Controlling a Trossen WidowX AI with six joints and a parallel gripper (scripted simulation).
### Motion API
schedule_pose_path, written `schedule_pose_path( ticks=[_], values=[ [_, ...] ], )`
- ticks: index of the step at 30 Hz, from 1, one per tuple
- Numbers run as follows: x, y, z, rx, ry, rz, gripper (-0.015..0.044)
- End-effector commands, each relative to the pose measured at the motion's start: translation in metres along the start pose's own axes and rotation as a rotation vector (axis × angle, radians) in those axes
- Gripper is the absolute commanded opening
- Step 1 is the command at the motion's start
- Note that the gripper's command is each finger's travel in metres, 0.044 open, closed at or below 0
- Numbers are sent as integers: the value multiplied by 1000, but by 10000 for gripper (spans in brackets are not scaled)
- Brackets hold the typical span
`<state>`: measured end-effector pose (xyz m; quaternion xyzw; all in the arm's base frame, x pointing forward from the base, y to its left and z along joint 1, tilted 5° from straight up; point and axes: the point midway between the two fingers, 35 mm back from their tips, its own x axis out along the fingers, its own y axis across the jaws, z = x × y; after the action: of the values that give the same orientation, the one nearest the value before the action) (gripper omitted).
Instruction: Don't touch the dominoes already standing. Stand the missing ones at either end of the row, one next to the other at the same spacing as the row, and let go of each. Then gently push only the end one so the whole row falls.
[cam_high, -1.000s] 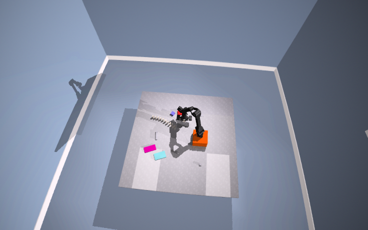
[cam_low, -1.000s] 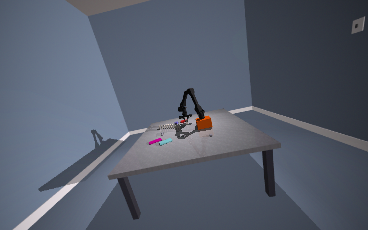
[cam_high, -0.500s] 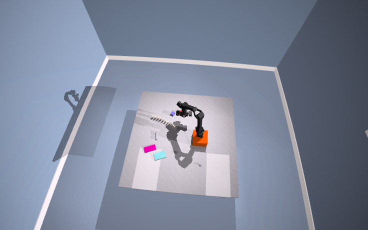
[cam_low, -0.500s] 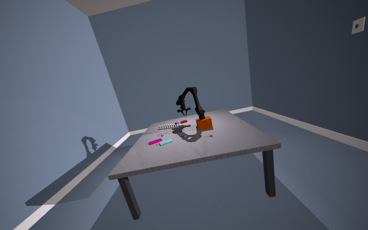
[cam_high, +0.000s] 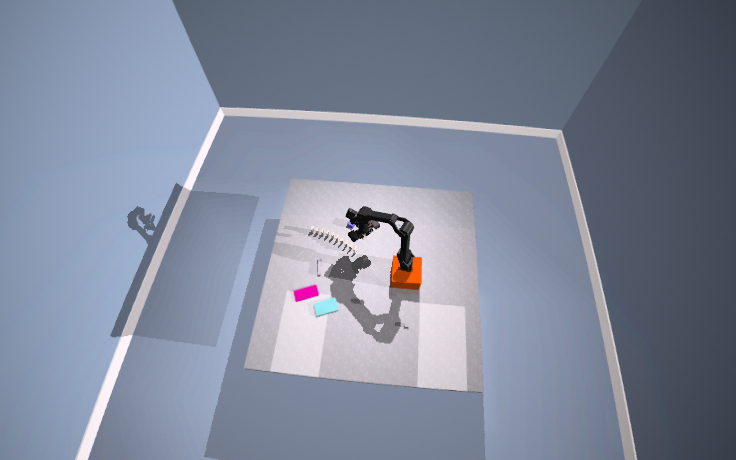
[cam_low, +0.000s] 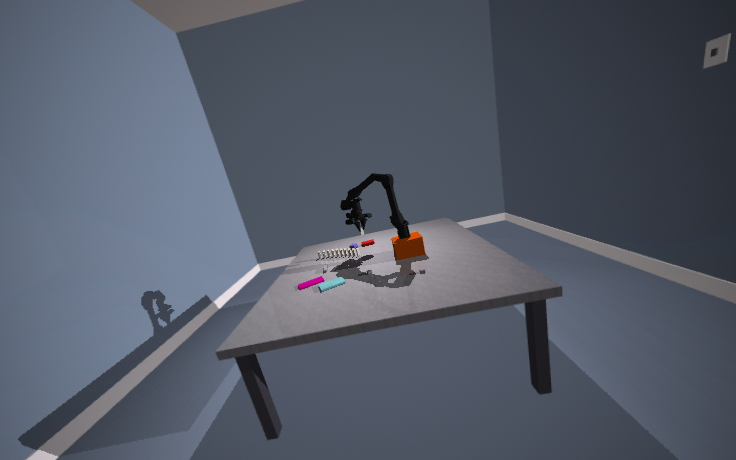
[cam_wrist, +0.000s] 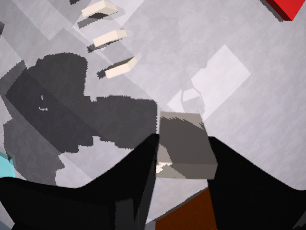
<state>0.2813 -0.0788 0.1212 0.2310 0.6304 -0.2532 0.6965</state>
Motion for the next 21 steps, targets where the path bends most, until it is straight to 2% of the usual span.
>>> schedule_pose_path(
  ticks=[1,10,21],
  values=[
    [-2,40,-17,-309,-2,0,107],
    [3,48,-20,-367,-3,0,107],
    [75,52,-15,-367,-3,0,107]
  ],
)
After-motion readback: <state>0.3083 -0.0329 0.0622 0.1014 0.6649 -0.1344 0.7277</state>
